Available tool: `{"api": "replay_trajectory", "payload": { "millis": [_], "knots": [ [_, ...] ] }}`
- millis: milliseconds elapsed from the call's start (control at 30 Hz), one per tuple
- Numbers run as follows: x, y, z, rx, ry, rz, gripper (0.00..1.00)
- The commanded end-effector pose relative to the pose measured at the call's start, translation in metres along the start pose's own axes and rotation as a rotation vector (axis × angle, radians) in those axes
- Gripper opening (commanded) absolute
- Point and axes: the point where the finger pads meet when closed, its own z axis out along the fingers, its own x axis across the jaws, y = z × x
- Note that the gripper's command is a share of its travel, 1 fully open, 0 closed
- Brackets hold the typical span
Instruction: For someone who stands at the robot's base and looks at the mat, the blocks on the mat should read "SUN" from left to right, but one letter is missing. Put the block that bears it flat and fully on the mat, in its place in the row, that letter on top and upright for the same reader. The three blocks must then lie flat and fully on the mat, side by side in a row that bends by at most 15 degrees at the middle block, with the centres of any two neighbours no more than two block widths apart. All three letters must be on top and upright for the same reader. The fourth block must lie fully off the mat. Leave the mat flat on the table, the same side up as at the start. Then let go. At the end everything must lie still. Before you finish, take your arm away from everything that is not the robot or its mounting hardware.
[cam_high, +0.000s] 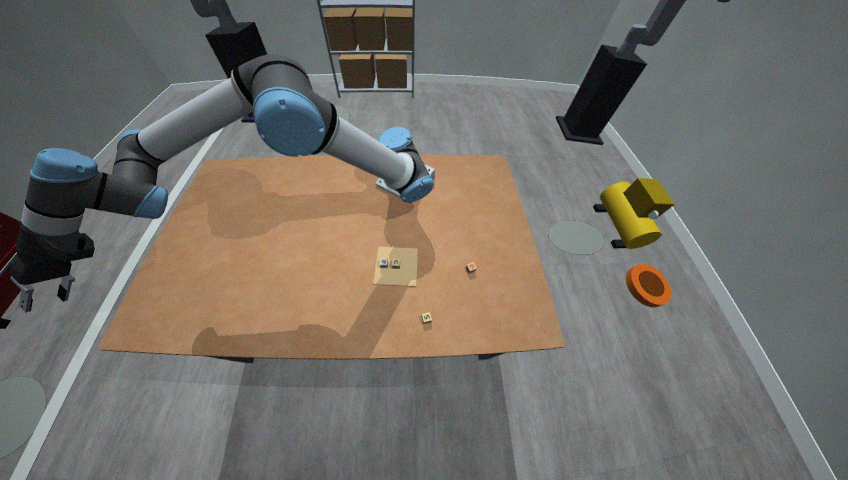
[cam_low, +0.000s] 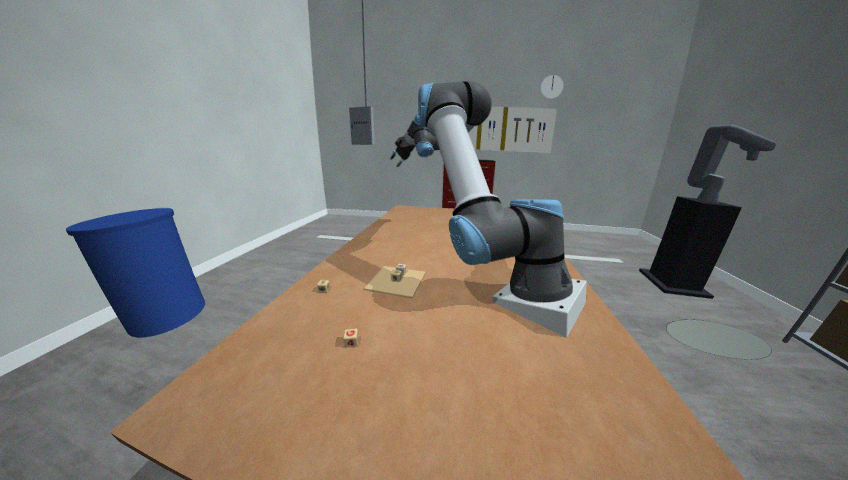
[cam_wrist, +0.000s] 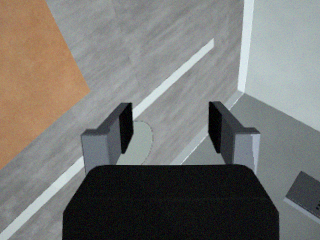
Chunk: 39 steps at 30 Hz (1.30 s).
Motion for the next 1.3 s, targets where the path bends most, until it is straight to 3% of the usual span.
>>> {"api": "replay_trajectory", "payload": {
  "millis": [0, 600, 800, 1033, 1100, 1267],
  "knots": [
    [0.001, 0.0, -0.001, -0.001, 0.002, -0.001, 1.0],
    [0.001, 0.0, -0.001, -0.001, 0.002, -0.001, 1.0],
    [0.003, -0.01, -0.001, 0.008, -0.001, 0.007, 1.0],
    [0.007, -0.047, -0.002, 0.044, -0.012, 0.042, 1.0],
    [0.007, -0.047, -0.002, 0.044, -0.012, 0.042, 1.0],
    [0.012, -0.1, -0.006, 0.092, -0.031, 0.089, 1.0]
  ]
}}
